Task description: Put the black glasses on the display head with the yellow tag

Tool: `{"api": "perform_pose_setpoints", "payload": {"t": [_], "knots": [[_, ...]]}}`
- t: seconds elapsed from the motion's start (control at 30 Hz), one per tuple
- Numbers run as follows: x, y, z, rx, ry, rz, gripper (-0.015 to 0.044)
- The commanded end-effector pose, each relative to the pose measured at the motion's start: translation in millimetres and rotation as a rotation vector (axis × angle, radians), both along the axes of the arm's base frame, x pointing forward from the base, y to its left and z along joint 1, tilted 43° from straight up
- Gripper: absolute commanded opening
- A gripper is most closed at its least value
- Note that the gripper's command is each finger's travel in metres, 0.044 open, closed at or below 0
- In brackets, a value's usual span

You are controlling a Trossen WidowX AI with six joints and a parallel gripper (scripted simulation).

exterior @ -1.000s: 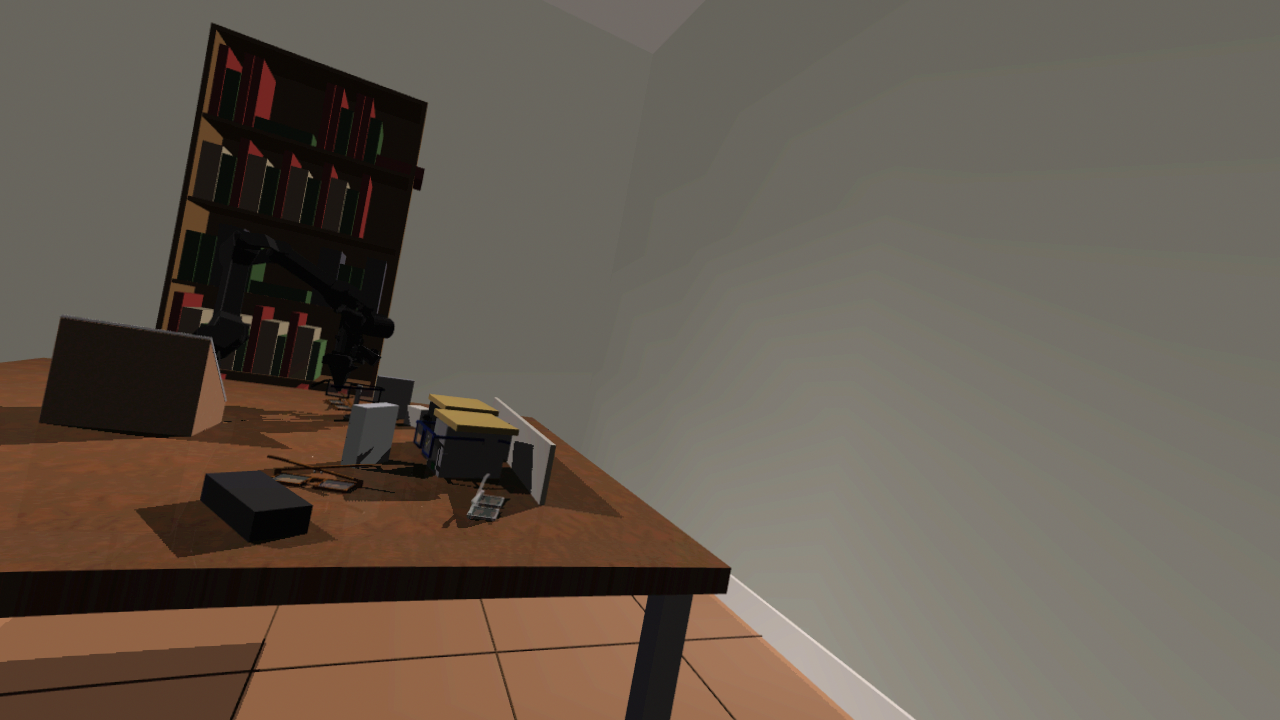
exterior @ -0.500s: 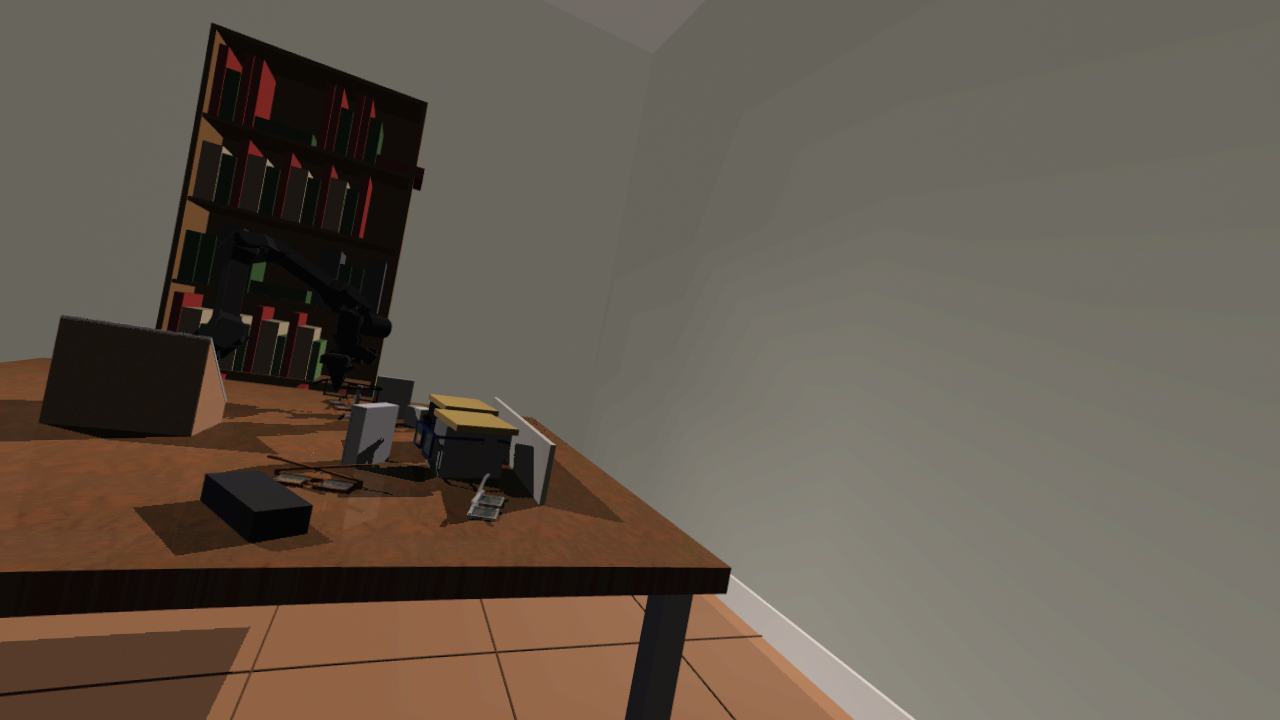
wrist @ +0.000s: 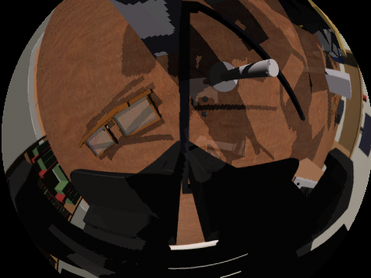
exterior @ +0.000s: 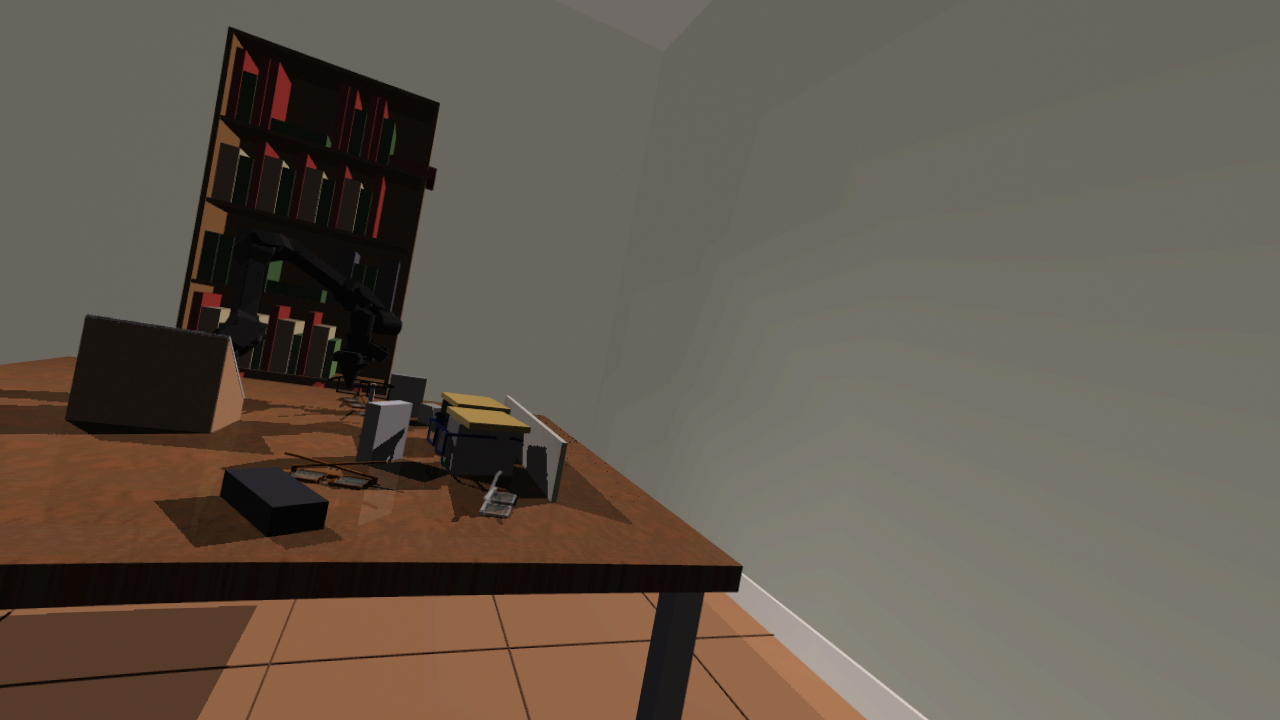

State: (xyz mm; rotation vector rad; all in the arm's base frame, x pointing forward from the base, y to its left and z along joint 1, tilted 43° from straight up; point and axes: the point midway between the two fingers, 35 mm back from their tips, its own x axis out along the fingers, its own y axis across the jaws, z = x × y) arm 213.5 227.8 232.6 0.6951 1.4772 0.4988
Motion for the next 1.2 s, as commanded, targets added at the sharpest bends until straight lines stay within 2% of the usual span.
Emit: {"api": "perform_pose_setpoints", "payload": {"t": [0.0, 1.17], "knots": [[-2.8, 1.2, 4.8, 0.008, -0.009, -0.002, 0.0000], [-24.1, 10.6, 12.7, 0.010, -0.008, -0.002, 0.0000]]}}
